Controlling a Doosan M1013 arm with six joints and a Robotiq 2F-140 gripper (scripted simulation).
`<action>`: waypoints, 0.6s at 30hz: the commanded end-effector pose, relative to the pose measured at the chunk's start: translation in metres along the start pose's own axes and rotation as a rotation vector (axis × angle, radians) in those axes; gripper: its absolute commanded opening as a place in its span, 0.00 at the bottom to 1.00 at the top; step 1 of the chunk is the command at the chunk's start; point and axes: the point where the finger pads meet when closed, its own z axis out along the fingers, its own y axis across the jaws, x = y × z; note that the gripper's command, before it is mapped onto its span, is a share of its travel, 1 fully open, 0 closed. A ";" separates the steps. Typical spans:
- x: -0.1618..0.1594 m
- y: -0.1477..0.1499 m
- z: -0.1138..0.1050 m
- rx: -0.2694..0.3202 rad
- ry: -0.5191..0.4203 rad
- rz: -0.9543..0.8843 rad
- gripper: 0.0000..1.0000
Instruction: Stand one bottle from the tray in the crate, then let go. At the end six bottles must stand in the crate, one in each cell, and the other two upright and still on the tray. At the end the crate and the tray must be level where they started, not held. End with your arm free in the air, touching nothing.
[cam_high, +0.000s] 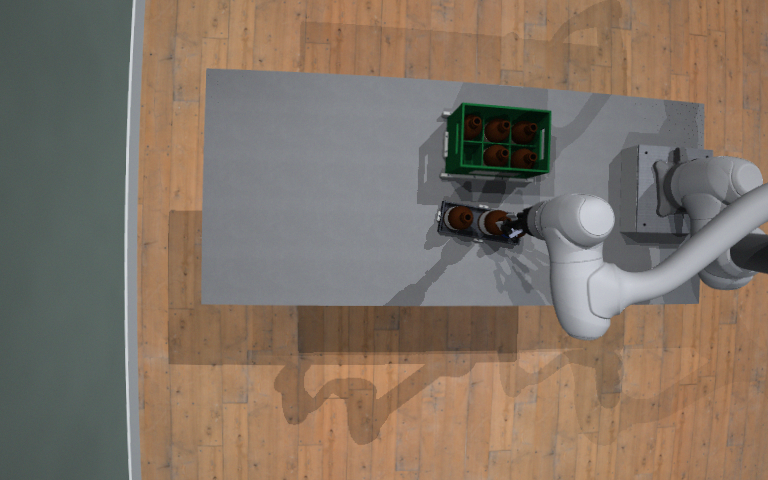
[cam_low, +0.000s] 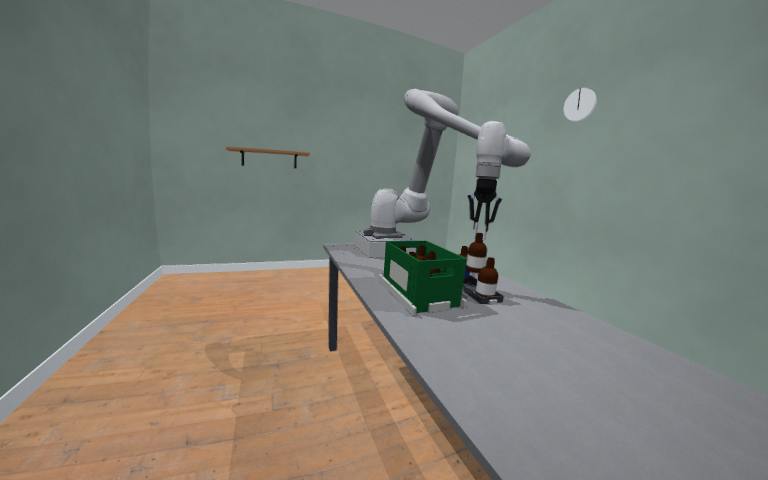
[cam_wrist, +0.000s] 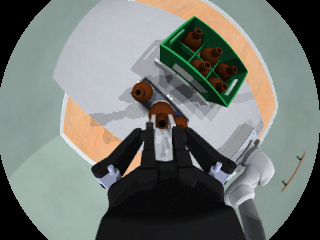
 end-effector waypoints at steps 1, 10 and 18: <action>0.000 0.000 -0.002 0.000 0.000 0.000 0.00; 0.000 0.000 -0.004 0.000 0.000 0.000 0.00; 0.000 0.000 -0.005 0.000 0.000 0.000 0.00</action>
